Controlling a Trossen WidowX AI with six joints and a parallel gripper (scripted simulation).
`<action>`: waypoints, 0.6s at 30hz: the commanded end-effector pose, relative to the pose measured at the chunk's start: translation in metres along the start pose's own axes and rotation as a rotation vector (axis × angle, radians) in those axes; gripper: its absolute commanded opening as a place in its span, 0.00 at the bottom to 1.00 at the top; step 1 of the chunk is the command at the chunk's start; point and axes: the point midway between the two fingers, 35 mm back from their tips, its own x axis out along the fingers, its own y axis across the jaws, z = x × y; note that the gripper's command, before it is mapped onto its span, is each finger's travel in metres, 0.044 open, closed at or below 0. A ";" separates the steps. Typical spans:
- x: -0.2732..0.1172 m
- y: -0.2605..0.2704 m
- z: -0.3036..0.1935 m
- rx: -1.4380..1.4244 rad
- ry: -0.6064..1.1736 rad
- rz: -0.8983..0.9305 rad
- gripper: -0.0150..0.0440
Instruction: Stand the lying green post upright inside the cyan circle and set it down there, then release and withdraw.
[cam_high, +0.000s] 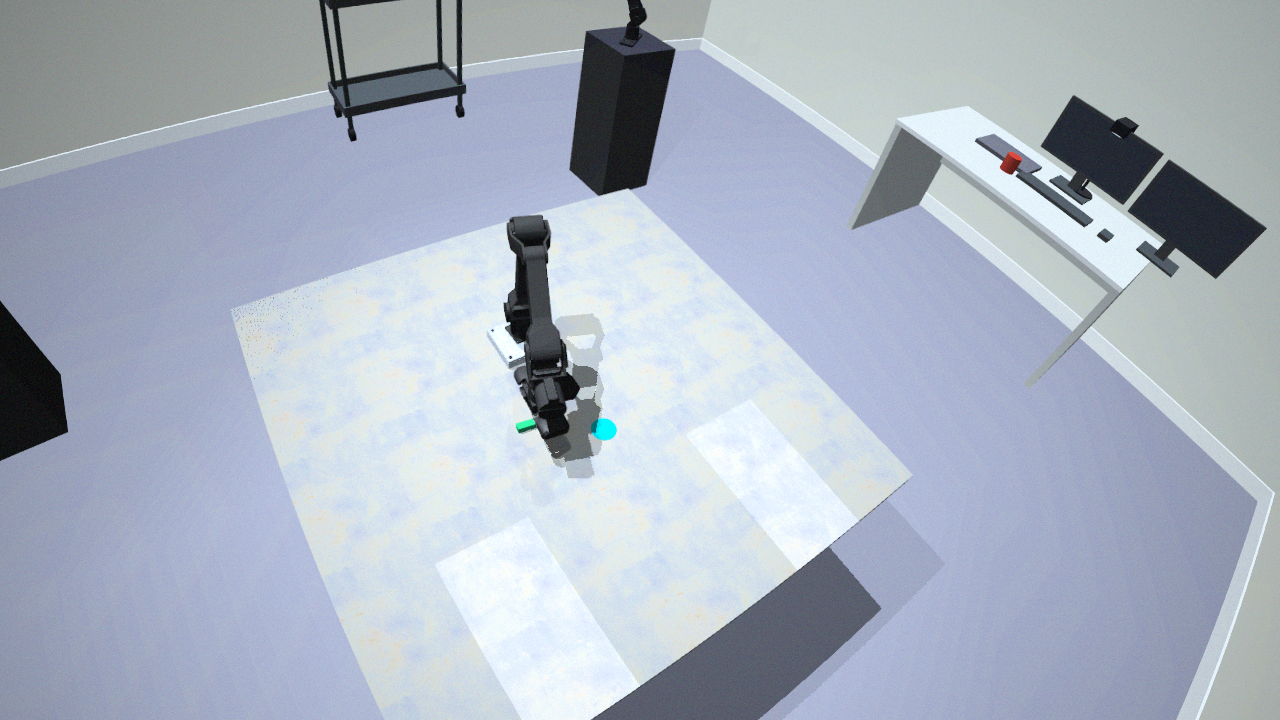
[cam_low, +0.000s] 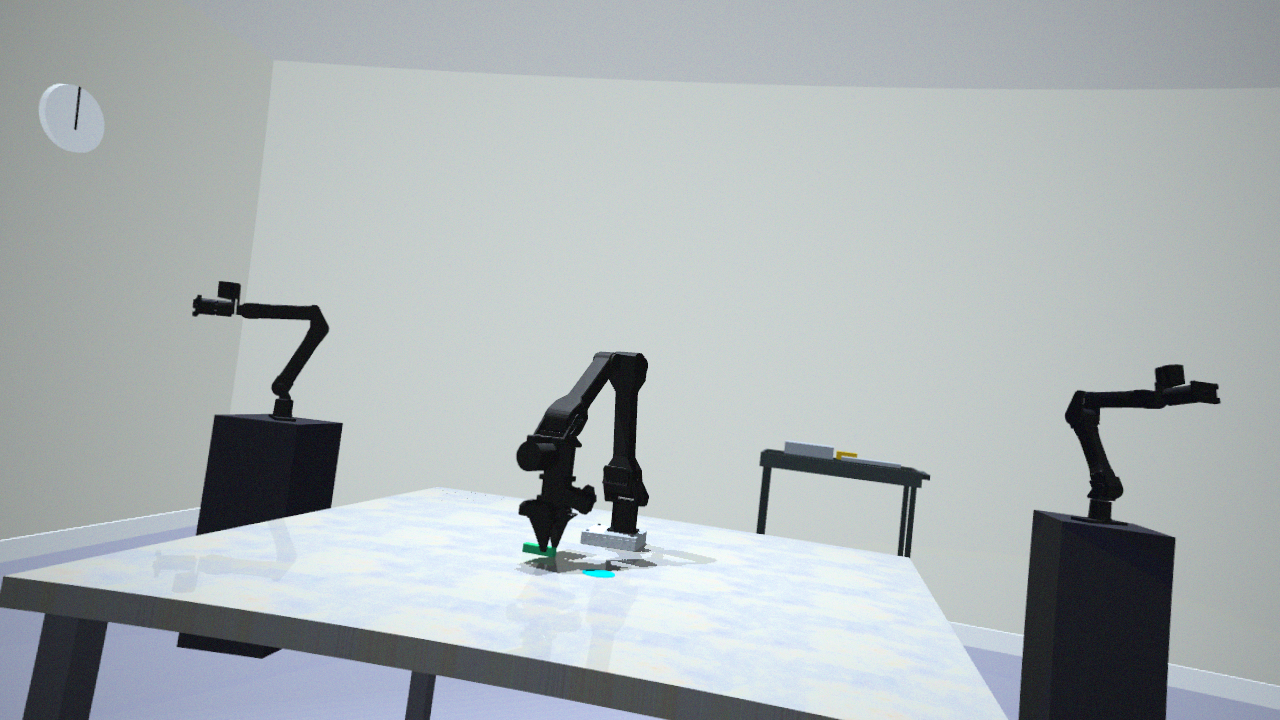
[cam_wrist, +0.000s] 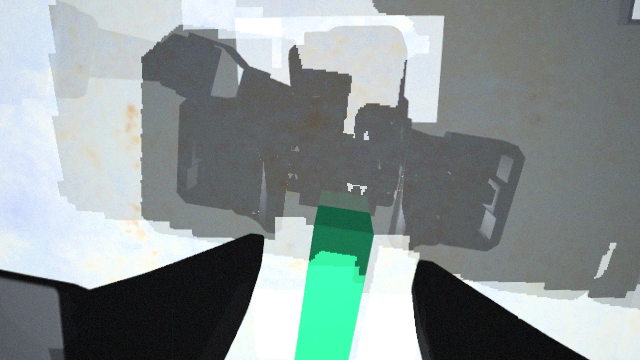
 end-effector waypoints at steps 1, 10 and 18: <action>0.004 0.001 0.001 -0.003 -0.003 -0.004 0.51; 0.004 0.001 0.001 -0.003 -0.003 -0.004 0.29; -0.015 -0.003 0.000 -0.003 -0.003 -0.005 0.29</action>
